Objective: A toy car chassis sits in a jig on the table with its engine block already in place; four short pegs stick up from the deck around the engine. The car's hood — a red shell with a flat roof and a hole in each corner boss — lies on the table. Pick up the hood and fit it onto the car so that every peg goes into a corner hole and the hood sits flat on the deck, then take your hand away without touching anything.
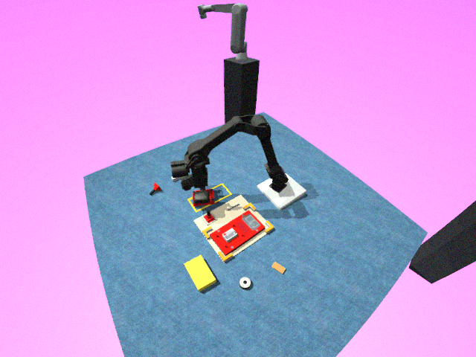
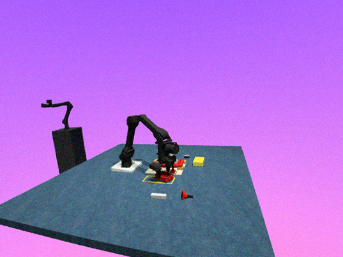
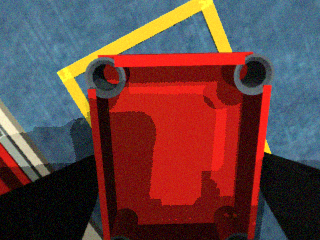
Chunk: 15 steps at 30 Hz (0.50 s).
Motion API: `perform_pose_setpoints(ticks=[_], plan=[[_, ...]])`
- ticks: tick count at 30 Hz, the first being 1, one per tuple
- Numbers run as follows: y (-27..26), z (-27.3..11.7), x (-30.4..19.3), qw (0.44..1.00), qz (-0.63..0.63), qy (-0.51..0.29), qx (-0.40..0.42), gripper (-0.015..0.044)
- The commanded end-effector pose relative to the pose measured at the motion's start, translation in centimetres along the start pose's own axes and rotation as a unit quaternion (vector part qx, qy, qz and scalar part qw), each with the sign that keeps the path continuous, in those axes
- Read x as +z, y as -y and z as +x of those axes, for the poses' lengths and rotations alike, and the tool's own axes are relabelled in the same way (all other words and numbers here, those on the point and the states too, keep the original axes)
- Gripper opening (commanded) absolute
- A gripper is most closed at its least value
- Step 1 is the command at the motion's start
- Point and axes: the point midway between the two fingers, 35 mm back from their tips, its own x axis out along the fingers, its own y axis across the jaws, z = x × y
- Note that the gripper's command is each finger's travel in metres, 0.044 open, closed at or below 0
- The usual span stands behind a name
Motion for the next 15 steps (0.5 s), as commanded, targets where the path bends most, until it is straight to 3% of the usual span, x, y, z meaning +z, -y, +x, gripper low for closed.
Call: perform_pose_setpoints(ticks=[1,15], plan=[[0.0,-1.3,0.2,1.000,0.000,0.009,0.001,0.0000],[0.0,-4.7,0.2,1.000,0.000,0.009,0.001,0.0000]])
